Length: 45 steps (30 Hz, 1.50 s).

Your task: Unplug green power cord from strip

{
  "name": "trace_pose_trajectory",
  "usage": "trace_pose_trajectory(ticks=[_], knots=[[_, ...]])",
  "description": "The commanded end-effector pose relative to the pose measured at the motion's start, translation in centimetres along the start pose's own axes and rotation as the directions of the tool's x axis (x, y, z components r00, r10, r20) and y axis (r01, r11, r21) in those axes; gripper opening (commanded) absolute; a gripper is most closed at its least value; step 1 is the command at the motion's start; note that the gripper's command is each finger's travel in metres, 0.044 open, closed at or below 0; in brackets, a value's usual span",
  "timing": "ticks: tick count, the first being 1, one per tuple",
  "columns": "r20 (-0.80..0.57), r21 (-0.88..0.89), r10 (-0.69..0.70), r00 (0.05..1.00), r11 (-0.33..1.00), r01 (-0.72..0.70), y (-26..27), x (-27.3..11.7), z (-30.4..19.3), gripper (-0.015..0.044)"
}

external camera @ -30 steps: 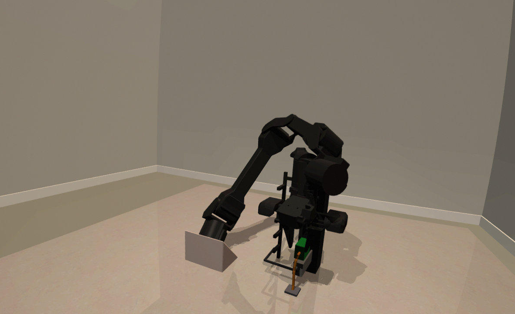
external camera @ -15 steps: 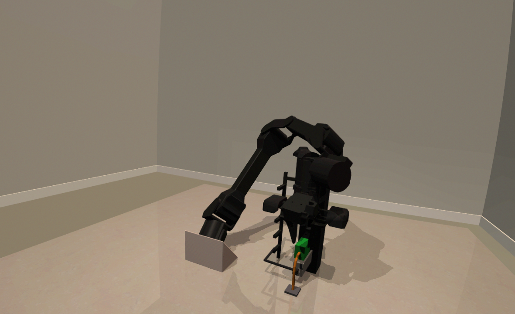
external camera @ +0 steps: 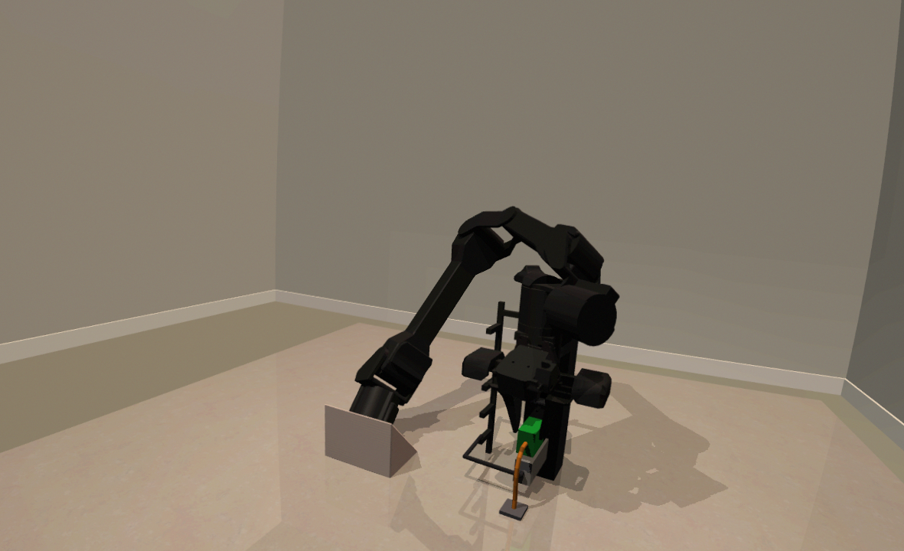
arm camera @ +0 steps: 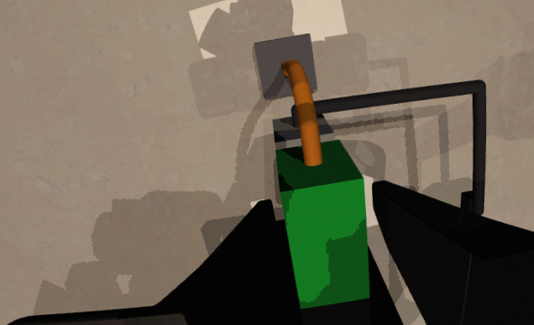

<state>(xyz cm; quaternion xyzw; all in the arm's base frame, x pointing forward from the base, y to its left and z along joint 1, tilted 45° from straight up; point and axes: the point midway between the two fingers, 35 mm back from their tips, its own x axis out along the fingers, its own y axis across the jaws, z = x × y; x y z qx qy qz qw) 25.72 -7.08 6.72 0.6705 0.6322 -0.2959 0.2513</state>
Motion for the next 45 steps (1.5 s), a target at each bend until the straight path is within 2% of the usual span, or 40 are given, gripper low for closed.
trace_pose_trajectory(ticks=[1,4,12,45], knots=[[0.0,0.0,0.0,1.0,1.0,0.0,0.0,0.0,0.0,0.0134],[0.0,0.0,0.0,1.0,1.0,0.0,0.0,0.0,0.0,0.0055],[0.0,0.0,0.0,1.0,1.0,0.0,0.0,0.0,0.0,0.0002],[0.005,0.001,0.003,1.0,1.0,-0.003,0.1,-0.5,4.9,0.0]])
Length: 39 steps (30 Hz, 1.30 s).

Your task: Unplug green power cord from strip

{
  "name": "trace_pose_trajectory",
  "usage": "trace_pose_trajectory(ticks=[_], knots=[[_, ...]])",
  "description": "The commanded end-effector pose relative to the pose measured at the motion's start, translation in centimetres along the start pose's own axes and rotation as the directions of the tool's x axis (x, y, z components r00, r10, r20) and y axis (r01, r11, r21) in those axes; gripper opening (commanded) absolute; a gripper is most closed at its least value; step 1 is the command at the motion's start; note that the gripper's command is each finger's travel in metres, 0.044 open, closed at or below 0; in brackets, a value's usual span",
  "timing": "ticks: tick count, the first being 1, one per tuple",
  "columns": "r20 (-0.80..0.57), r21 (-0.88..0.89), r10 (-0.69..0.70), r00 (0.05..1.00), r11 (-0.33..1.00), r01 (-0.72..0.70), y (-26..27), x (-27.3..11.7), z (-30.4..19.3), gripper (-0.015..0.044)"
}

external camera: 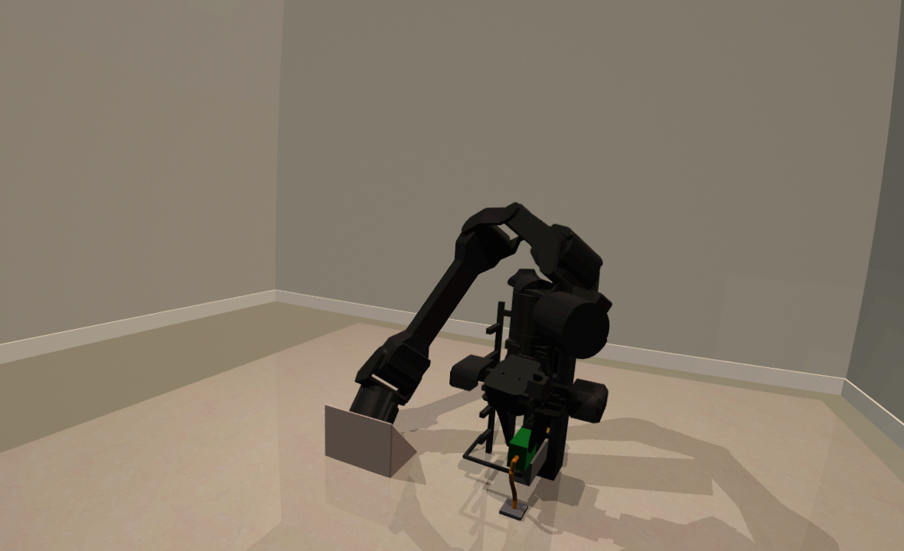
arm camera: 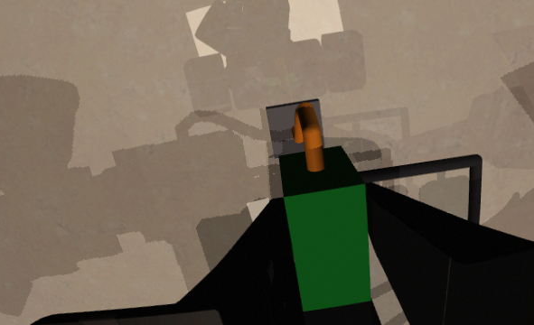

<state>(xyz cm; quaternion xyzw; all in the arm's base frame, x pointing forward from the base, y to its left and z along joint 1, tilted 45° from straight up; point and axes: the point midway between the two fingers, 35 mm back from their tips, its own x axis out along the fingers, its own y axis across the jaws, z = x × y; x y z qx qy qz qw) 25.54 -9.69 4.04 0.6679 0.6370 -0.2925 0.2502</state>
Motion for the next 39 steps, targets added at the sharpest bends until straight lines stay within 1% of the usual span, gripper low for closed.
trace_pose_trajectory(ticks=[1,5,15,18,22,24,39], knots=[[0.011,0.008,0.011,1.0,1.0,-0.011,-0.1,-0.6,1.3,0.0],[0.008,0.008,0.012,1.0,1.0,-0.012,-0.1,0.0,0.3,0.0105],[0.008,0.008,0.012,1.0,1.0,-0.012,-0.1,0.0,0.3,0.0368],[0.01,0.008,0.012,1.0,1.0,-0.012,-0.1,-0.3,1.6,0.044],[0.012,0.008,0.013,1.0,1.0,-0.013,-0.1,-1.1,5.5,0.044],[0.012,0.008,0.013,1.0,1.0,-0.013,-0.2,-1.3,6.4,0.044],[0.012,0.008,0.013,1.0,1.0,-0.013,-0.2,-1.3,6.4,0.044]])
